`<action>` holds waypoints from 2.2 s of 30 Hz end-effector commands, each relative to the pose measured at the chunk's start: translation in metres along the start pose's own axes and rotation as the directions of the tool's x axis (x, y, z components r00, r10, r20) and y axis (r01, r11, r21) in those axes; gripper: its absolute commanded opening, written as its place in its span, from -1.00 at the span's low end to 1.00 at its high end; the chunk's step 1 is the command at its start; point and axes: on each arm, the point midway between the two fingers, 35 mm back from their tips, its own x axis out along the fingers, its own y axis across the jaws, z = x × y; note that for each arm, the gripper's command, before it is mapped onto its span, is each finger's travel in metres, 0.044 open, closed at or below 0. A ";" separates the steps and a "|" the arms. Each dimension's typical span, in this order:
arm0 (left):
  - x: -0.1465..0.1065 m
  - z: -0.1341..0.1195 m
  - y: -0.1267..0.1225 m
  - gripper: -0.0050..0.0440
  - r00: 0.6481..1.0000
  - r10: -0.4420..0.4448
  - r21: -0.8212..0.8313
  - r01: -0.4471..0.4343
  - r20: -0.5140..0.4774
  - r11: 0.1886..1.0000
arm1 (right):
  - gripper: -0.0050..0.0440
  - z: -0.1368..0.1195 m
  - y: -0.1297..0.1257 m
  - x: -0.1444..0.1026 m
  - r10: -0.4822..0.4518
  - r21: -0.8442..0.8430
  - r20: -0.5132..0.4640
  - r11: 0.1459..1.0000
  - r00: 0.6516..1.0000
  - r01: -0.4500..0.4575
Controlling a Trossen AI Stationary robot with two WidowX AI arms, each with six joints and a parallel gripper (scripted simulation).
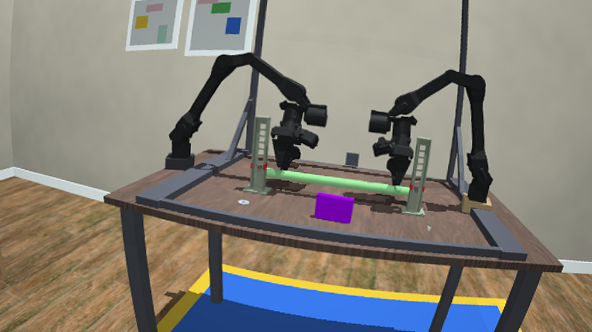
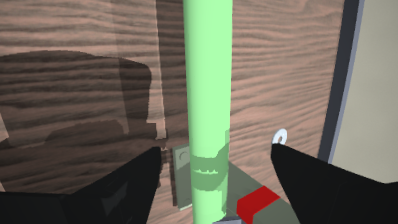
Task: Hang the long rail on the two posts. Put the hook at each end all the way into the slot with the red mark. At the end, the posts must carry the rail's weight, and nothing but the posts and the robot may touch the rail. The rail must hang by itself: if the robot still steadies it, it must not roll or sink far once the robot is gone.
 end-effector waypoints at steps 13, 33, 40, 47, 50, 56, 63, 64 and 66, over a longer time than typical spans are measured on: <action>-0.066 0.007 0.005 0.52 0.999 -0.001 -0.023 0.003 0.052 1.000 | 0.49 0.005 -0.008 -0.070 0.002 0.030 0.054 1.000 0.999 -0.004; -0.107 0.004 -0.040 1.00 0.949 -0.194 -0.448 0.291 0.249 0.845 | 0.49 -0.001 0.018 -0.158 0.202 -0.010 0.523 0.973 0.828 -0.231; -0.111 -0.008 -0.032 1.00 0.937 -0.213 -0.612 0.343 0.277 0.713 | 0.49 -0.008 0.027 -0.190 0.258 -0.041 0.672 0.949 0.694 -0.314; -0.114 -0.022 -0.025 1.00 0.928 -0.226 -0.743 0.373 0.296 0.556 | 0.49 -0.021 0.033 -0.229 0.305 -0.102 0.816 0.913 0.492 -0.396; -0.113 -0.029 -0.021 1.00 0.929 -0.226 -0.786 0.369 0.294 0.496 | 0.49 -0.028 0.034 -0.246 0.317 -0.135 0.861 0.896 0.397 -0.423; -0.098 -0.044 0.001 1.00 0.952 -0.173 -0.854 0.302 0.251 0.424 | 0.49 -0.049 0.036 -0.277 0.336 -0.218 0.922 0.860 0.191 -0.462; -0.082 -0.058 0.022 1.00 0.973 -0.126 -0.887 0.229 0.194 0.401 | 0.49 -0.072 0.033 -0.309 0.328 -0.299 0.944 0.826 -0.025 -0.478; -0.079 -0.060 0.026 1.00 0.975 -0.120 -0.892 0.217 0.184 0.396 | 0.49 -0.078 0.034 -0.313 0.330 -0.319 0.942 0.819 -0.063 -0.477; -0.076 -0.064 0.030 1.00 0.978 -0.114 -0.898 0.204 0.173 0.389 | 0.49 -0.088 0.032 -0.322 0.325 -0.349 0.936 0.808 -0.135 -0.476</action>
